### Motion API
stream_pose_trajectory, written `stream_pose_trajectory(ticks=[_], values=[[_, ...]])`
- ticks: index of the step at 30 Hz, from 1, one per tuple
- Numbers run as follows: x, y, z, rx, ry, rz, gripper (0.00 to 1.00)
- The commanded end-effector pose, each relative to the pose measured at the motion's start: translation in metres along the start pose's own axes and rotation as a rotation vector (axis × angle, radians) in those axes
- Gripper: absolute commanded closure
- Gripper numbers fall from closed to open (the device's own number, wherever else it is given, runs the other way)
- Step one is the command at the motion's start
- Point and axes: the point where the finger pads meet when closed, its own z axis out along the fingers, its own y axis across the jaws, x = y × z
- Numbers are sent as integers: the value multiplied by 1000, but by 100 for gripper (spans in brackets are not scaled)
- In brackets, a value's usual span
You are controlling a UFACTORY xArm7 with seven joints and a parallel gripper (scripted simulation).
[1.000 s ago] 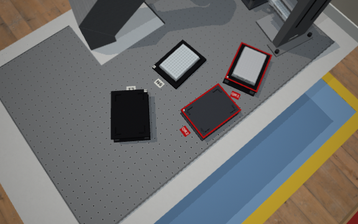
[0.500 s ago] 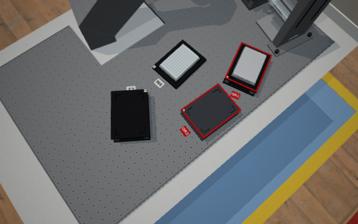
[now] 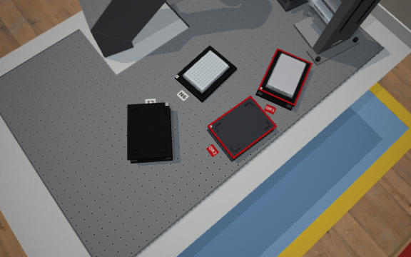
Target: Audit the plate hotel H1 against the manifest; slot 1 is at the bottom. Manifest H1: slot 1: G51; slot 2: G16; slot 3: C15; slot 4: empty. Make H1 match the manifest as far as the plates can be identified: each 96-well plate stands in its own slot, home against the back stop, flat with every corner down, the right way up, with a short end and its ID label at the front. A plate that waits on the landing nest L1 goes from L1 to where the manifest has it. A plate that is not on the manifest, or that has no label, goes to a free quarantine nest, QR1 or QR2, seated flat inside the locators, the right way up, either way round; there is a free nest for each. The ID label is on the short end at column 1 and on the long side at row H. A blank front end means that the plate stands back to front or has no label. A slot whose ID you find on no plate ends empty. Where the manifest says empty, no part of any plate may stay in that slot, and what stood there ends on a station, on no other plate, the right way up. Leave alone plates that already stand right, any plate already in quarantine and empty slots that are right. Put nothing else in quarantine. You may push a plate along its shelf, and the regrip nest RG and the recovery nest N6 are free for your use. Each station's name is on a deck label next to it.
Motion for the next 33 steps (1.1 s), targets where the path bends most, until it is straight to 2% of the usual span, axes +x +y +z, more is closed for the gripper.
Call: stream_pose_trajectory(ticks=[1,33], values=[[1,0,3,-1,0,3,100],[1,0,16,-1,0,3,100]])
